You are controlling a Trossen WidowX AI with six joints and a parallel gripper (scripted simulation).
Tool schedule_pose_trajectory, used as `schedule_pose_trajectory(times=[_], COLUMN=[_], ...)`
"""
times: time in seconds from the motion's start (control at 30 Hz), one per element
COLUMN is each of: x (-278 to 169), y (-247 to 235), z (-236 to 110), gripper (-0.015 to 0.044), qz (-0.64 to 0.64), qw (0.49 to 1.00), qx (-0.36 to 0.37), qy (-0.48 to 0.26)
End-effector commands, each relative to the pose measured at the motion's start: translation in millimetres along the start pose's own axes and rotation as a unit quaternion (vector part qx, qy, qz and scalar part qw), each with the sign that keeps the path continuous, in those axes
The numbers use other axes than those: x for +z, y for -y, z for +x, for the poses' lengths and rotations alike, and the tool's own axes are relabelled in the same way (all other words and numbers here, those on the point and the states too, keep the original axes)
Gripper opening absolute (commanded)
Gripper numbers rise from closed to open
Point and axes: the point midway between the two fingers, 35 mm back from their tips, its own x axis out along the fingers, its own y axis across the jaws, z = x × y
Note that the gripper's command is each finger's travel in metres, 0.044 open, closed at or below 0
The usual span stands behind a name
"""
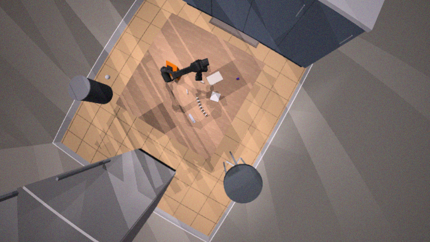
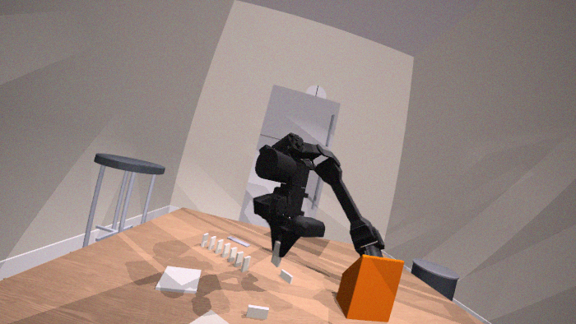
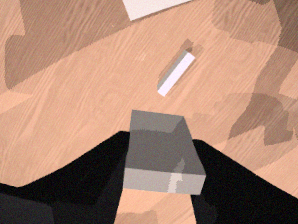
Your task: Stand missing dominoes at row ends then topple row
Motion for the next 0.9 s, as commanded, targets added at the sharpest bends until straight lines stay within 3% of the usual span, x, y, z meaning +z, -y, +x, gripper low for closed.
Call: schedule_pose_trajectory(times=[0.0, 0.4, 0.87], x=[-10.9, -56.6, -56.8], y=[69.2, 177.1, 178.8], z=[-4.9, 1.9, 5.7], gripper=[0.0107, 0.0107, 0.0107], qz=[0.224, 0.571, 0.576], qw=[0.975, 0.820, 0.817], qx=[-0.003, -0.022, -0.022], qy=[0.006, 0.005, 0.005])
